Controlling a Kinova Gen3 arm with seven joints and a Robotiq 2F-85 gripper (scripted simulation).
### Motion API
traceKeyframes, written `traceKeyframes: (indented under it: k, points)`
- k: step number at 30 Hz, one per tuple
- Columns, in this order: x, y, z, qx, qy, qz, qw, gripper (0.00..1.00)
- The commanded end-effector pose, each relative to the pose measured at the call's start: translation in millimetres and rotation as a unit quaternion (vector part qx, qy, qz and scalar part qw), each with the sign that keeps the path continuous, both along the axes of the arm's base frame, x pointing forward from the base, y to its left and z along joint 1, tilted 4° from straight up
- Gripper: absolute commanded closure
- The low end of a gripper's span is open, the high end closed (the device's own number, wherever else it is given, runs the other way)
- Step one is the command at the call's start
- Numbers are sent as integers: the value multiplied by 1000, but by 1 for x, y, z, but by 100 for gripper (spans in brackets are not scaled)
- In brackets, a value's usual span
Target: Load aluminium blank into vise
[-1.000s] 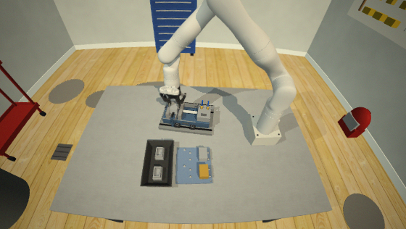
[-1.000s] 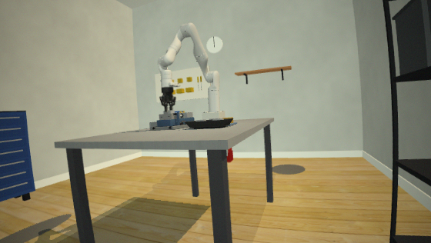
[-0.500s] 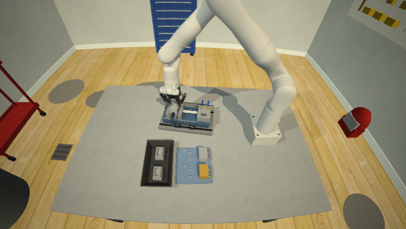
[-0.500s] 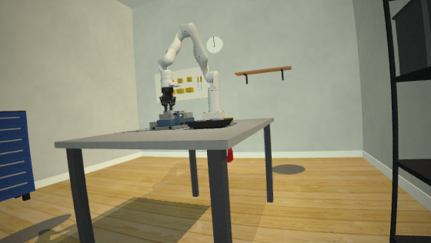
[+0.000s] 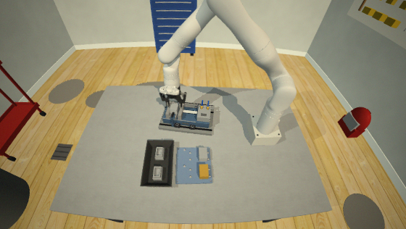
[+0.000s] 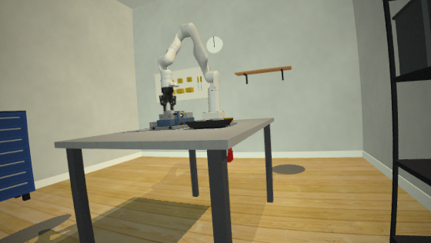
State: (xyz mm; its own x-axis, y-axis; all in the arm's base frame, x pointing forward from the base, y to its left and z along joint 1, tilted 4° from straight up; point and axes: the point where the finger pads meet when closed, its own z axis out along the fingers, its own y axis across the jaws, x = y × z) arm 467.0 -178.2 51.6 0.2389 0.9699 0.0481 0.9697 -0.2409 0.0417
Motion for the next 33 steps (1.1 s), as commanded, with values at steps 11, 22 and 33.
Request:
traceKeyframes:
  k: [11, 22, 33]
  points:
    - [0, 0, 1, 0, -1, 0, 1000, 33]
    - [0, 0, 1, 0, -1, 0, 1000, 33]
    - [0, 0, 6, 0, -1, 0, 1000, 33]
